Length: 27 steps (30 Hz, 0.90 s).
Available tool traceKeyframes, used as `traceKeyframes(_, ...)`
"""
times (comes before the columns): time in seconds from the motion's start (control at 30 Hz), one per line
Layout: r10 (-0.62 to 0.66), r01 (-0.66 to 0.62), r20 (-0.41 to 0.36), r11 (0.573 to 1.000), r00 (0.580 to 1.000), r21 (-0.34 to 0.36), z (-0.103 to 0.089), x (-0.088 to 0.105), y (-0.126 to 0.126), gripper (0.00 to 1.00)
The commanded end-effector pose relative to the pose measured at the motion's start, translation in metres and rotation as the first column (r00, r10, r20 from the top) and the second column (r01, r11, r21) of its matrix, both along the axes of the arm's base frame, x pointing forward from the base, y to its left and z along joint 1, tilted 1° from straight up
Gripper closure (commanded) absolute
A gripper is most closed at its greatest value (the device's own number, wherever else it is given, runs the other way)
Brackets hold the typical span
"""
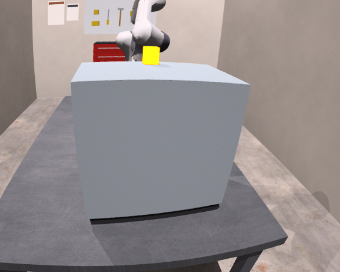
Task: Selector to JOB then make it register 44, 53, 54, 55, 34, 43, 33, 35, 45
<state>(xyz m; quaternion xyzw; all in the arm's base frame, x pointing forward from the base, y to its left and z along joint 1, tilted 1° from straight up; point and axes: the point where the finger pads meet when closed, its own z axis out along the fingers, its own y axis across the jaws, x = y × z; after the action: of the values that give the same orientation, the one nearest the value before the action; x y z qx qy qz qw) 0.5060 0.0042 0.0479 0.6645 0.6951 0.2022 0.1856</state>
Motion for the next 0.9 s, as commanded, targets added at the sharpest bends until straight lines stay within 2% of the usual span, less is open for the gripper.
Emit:
traceKeyframes(0.0, 0.005, -0.005, 0.004, 1.0, 1.0, 0.001, 0.0, 0.002, 0.002, 0.9)
traceKeyframes(0.53, 0.005, -0.005, 0.004, 1.0, 1.0, 0.001, 0.007, -0.003, 0.001, 0.9)
traceKeyframes(0.87, 0.005, -0.005, 0.004, 1.0, 1.0, 0.001, 0.021, -0.012, 0.001, 0.9)
